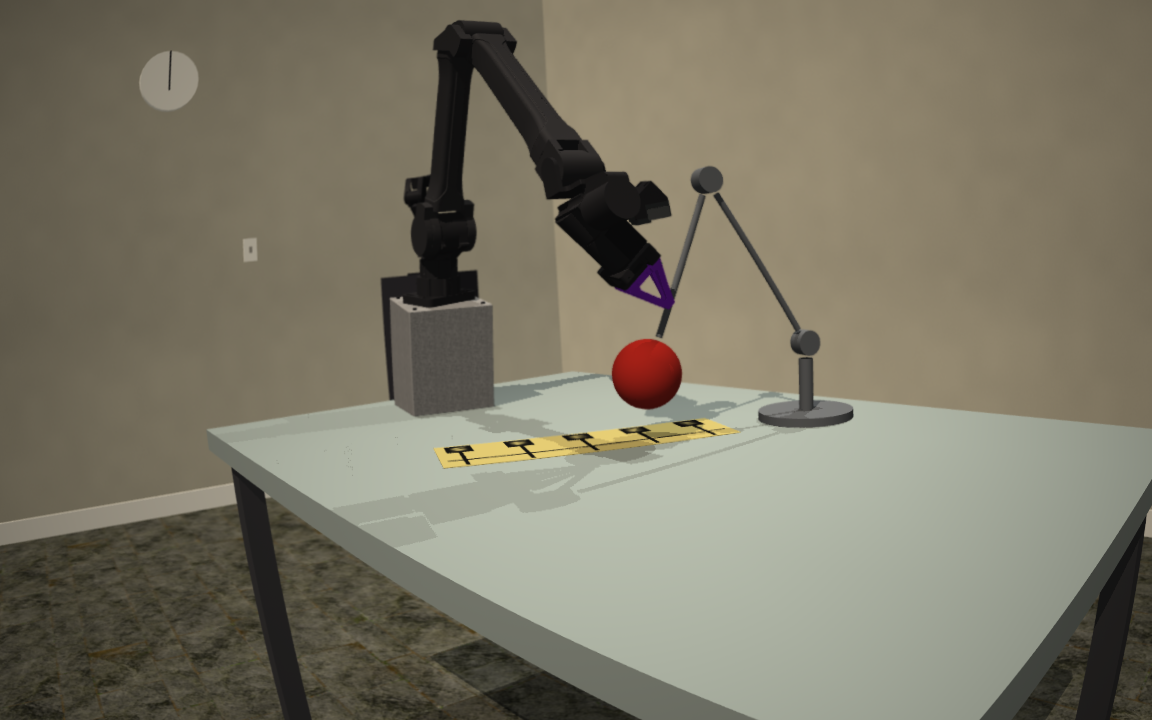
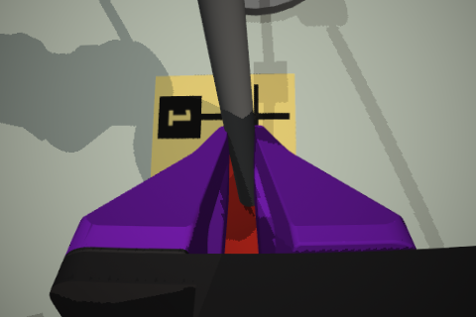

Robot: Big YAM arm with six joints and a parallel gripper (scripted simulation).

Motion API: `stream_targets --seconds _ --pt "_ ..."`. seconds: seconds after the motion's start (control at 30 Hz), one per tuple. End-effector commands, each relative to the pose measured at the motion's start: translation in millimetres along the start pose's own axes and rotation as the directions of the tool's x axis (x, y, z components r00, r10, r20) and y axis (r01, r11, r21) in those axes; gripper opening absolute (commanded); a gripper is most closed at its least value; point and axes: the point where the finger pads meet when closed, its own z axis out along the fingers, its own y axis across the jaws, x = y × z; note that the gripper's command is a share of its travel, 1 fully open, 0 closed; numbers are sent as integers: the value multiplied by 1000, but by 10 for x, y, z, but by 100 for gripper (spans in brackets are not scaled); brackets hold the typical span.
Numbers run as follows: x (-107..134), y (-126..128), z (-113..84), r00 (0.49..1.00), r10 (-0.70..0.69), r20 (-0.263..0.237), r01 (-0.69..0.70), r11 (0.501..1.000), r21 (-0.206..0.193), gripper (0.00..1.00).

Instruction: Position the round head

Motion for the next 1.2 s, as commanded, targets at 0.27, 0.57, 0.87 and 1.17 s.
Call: stream_targets --seconds 0.27,0.57,0.87,1.17 --pt "-669 -284 -212 996 -52 67 48 997 65 0" --pt "-699 -263 -218 996 -52 67 48 997 65 0" --pt "-722 -246 -223 996 -52 67 48 997 65 0" --pt "-750 -224 -230 996 -52 67 48 997 65 0"
